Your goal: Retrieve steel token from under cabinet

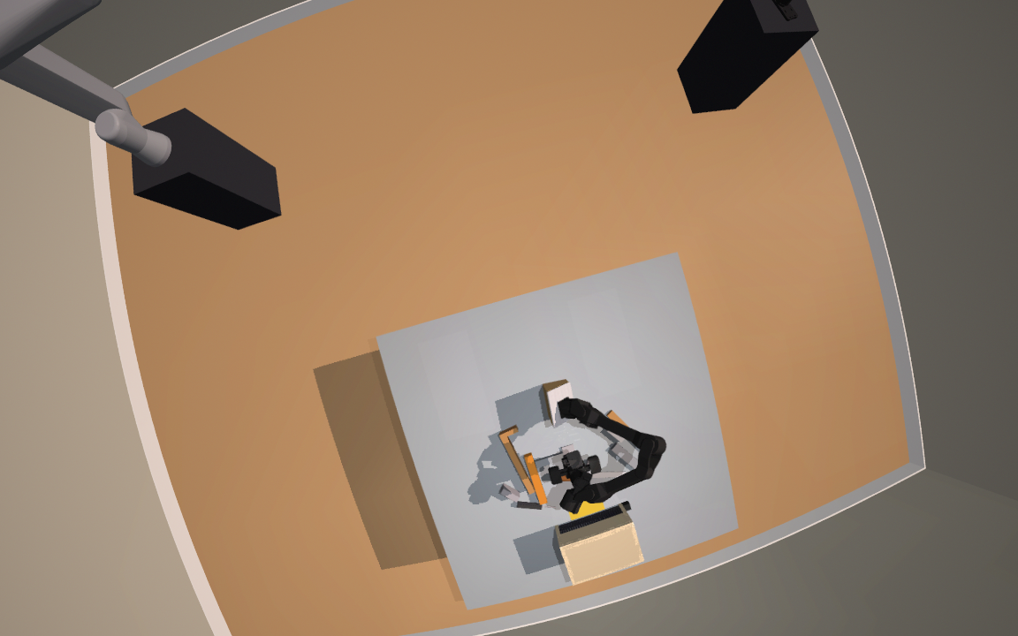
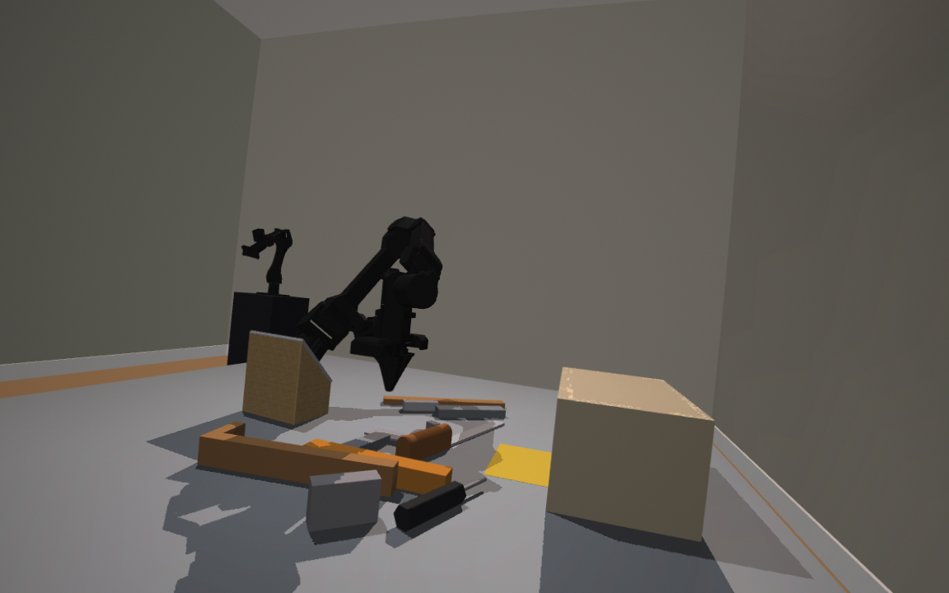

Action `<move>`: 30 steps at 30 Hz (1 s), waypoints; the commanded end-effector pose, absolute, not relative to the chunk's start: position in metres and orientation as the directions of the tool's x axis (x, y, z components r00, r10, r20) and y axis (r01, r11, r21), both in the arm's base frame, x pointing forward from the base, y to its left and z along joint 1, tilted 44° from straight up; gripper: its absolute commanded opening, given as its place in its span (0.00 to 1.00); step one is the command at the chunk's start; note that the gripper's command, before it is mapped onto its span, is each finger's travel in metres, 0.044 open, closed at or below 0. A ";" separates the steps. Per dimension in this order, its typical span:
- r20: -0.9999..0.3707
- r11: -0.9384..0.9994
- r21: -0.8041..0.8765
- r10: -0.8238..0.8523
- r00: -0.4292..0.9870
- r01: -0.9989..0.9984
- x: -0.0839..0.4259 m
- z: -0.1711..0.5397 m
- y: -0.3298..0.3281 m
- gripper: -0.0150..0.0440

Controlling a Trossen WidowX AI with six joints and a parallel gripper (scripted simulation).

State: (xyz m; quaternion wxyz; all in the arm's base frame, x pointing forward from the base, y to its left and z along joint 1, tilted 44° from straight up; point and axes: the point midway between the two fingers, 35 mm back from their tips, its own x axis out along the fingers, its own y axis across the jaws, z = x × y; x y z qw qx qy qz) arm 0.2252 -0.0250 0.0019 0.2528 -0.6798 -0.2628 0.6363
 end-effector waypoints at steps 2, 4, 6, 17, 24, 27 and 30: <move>-0.732 -0.734 -0.678 0.679 0.052 0.041 0.225 0.002 -0.025 0.30; -0.732 -0.734 -0.674 0.679 0.052 0.088 0.226 0.002 -0.026 0.39; -0.732 -0.730 -0.666 0.679 0.052 0.157 0.228 0.002 -0.026 0.48; -0.732 -0.646 -0.563 0.679 0.051 0.515 0.236 0.001 -0.030 0.71; -0.732 -0.542 -0.454 0.679 0.051 0.707 0.241 0.000 -0.033 0.71; -0.732 -0.488 -0.398 0.679 0.051 0.777 0.243 0.000 -0.034 0.71; -0.732 -0.428 -0.339 0.679 0.051 0.838 0.245 0.000 -0.035 0.71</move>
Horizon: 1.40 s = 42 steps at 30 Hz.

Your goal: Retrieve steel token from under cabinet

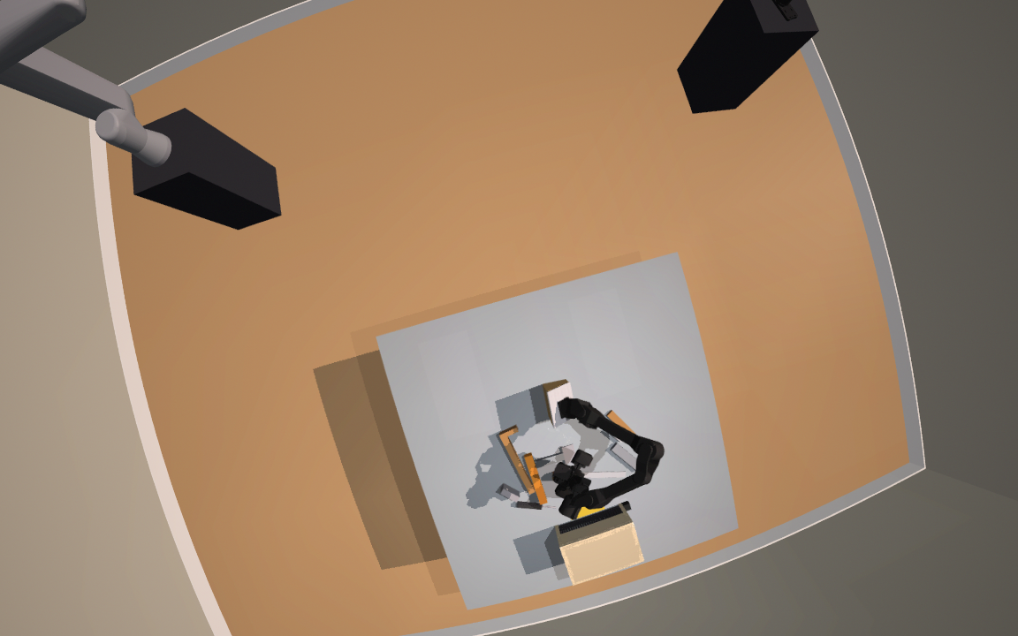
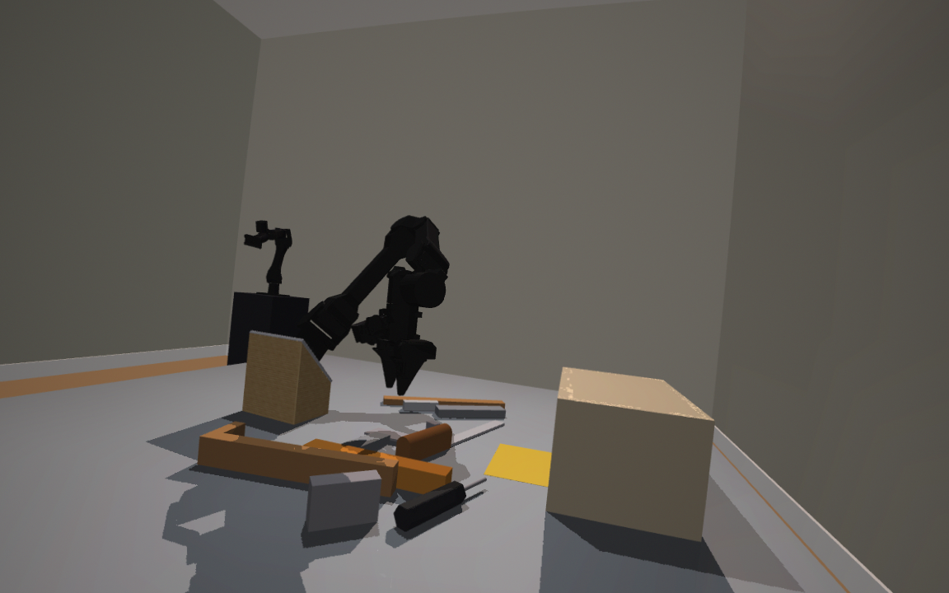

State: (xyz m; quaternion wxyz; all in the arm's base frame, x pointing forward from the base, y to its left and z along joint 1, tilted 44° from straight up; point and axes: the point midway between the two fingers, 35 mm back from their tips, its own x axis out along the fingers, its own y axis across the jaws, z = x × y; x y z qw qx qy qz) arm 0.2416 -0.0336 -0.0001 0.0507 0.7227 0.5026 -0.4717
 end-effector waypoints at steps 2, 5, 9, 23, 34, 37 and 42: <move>-0.732 -0.385 -0.297 0.679 0.050 0.874 0.246 0.000 -0.036 0.71; -0.732 -0.317 -0.231 0.679 0.050 0.920 0.248 -0.001 -0.037 0.71; -0.732 -0.222 -0.140 0.679 0.050 0.965 0.251 -0.001 -0.038 0.71; -0.732 0.134 0.189 0.679 0.049 0.973 0.261 -0.003 -0.043 0.71; -0.733 0.395 0.420 0.679 0.048 0.817 0.269 -0.004 -0.047 0.71; -0.733 0.458 0.473 0.679 0.048 0.753 0.271 -0.005 -0.048 0.71; -0.733 0.551 0.551 0.679 0.048 0.627 0.274 -0.006 -0.049 0.71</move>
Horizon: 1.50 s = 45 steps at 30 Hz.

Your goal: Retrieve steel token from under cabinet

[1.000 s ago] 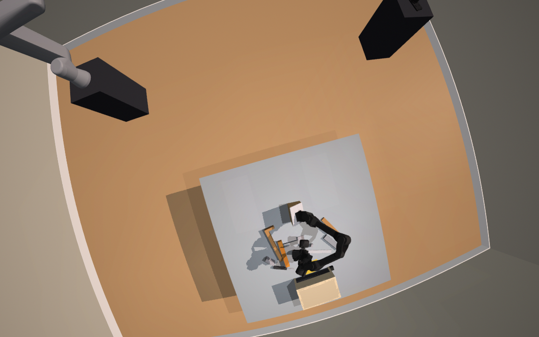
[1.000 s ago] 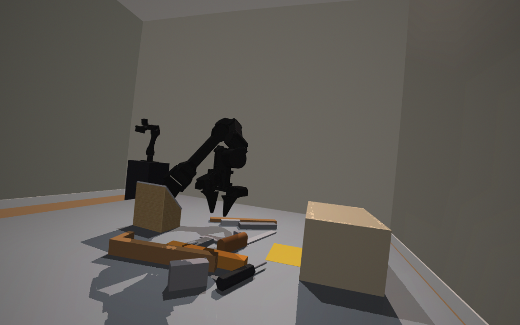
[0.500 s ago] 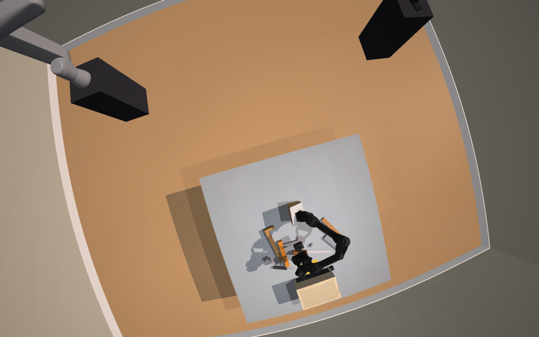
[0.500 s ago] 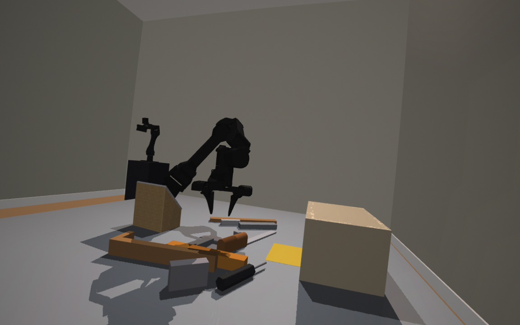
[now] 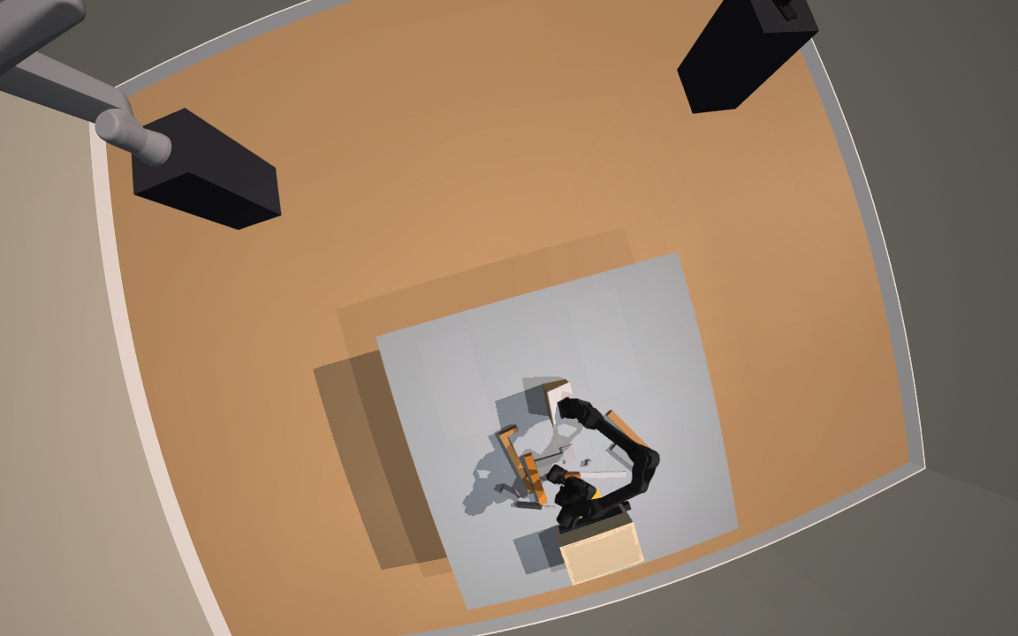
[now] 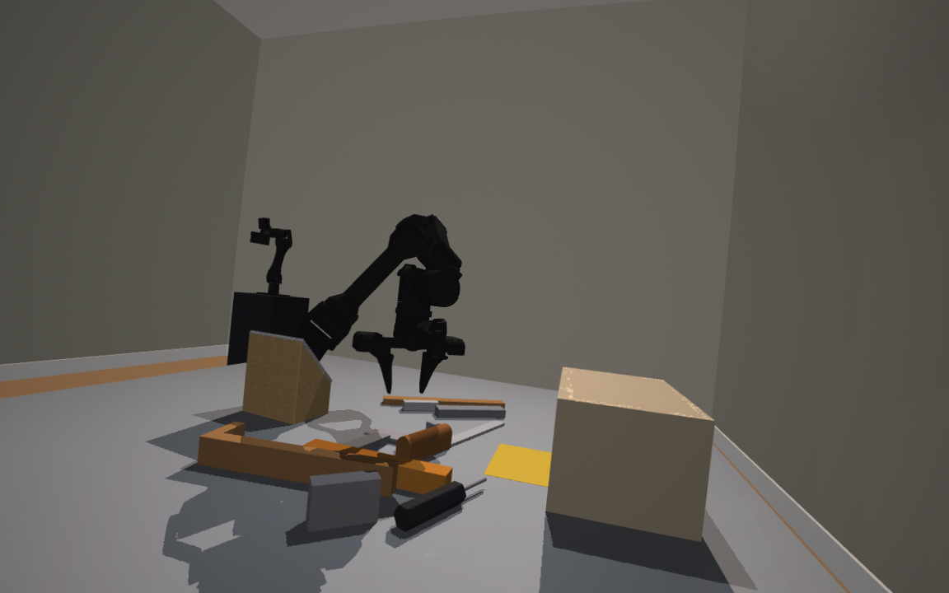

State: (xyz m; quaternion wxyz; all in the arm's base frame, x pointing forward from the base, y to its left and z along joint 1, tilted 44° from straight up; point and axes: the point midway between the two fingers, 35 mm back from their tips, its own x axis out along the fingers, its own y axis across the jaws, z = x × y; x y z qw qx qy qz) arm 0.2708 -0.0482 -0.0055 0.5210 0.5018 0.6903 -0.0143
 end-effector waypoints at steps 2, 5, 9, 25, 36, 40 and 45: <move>-0.733 0.583 0.578 0.679 0.048 0.571 0.275 -0.006 -0.050 0.71; -0.733 0.627 0.612 0.679 0.047 0.483 0.277 -0.006 -0.051 0.71; -0.733 0.674 0.648 0.679 0.047 0.356 0.280 -0.007 -0.052 0.71; -0.732 0.725 0.661 0.679 0.046 -0.193 0.291 -0.010 -0.057 0.71; -0.732 0.631 0.551 0.679 0.045 -0.546 0.298 -0.013 -0.061 0.71; -0.732 0.572 0.491 0.679 0.045 -0.657 0.301 -0.013 -0.062 0.71; -0.732 0.484 0.401 0.679 0.045 -0.778 0.304 -0.015 -0.063 0.71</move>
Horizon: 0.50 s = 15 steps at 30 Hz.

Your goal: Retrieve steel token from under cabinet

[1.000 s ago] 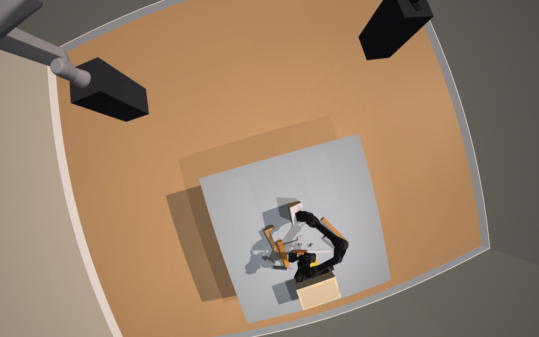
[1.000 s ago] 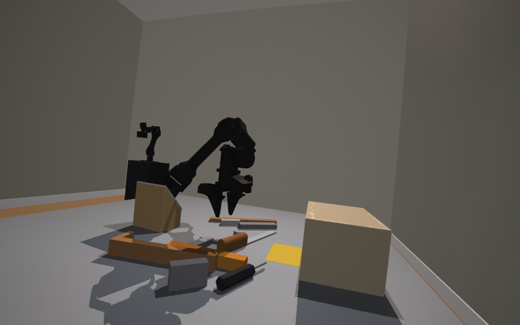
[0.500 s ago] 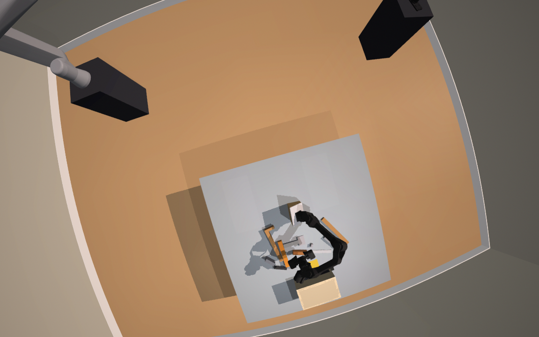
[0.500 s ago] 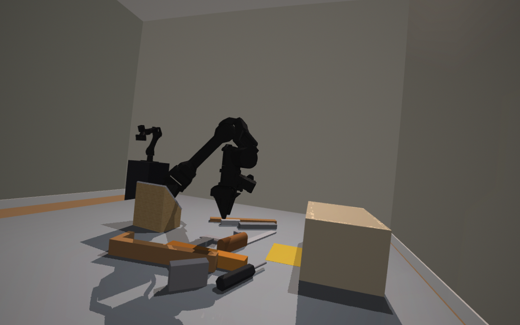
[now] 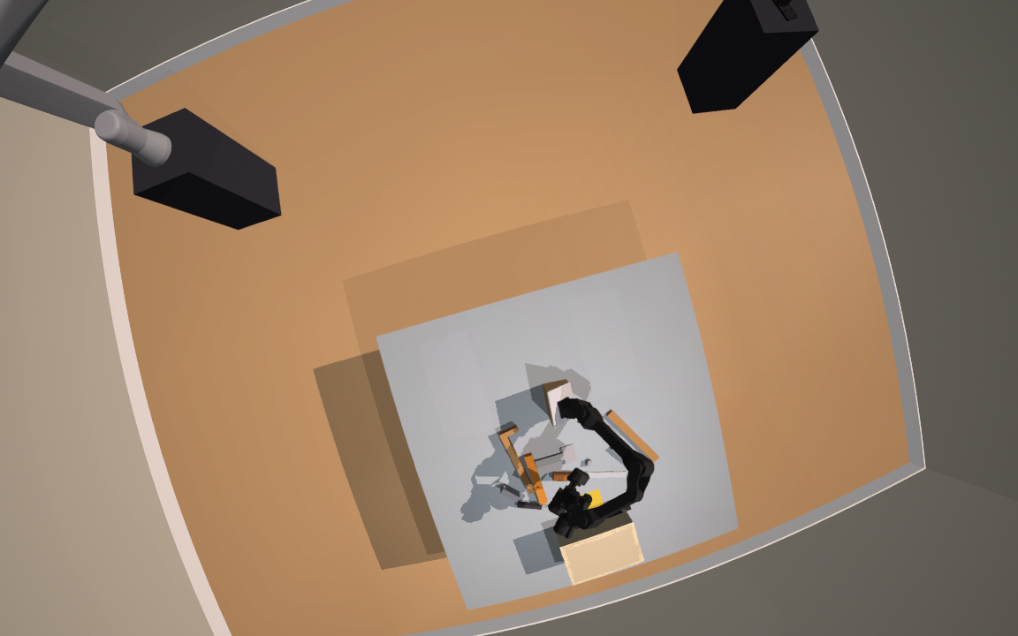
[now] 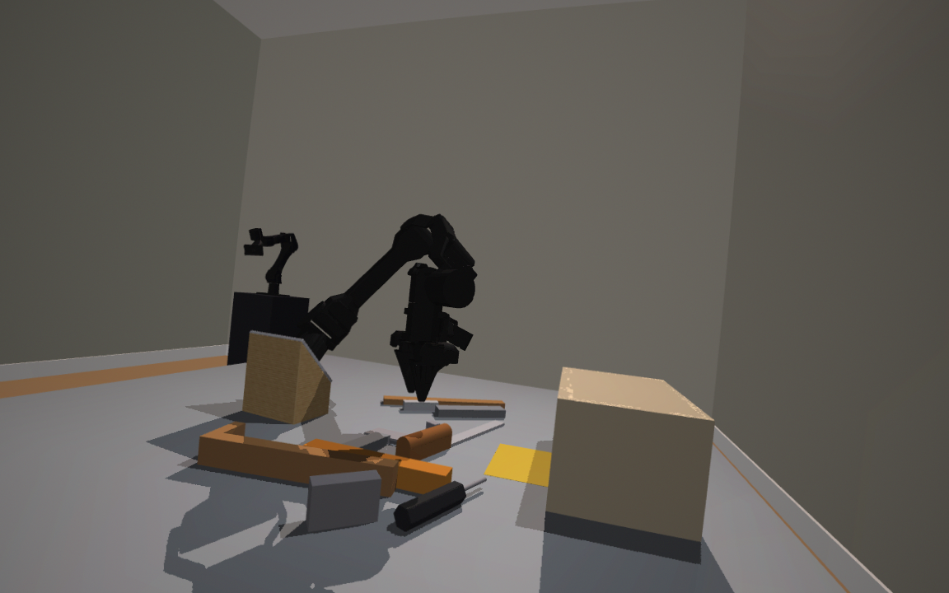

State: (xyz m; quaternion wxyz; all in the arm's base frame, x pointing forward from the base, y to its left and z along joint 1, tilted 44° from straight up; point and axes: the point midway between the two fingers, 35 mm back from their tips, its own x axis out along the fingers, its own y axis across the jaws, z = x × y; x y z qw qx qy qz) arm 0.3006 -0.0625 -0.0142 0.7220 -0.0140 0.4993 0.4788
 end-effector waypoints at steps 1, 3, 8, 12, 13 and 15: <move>-0.732 0.464 0.382 0.680 0.045 -0.799 0.304 -0.015 -0.064 0.71; -0.732 0.423 0.342 0.680 0.045 -0.839 0.306 -0.015 -0.064 0.71; -0.732 0.313 0.234 0.680 0.044 -0.920 0.309 -0.016 -0.066 0.71; -0.732 0.221 0.147 0.680 0.044 -0.964 0.311 -0.017 -0.067 0.71; -0.732 0.209 0.136 0.680 0.044 -0.968 0.312 -0.018 -0.067 0.71; -0.732 0.205 0.132 0.680 0.044 -0.970 0.312 -0.018 -0.067 0.71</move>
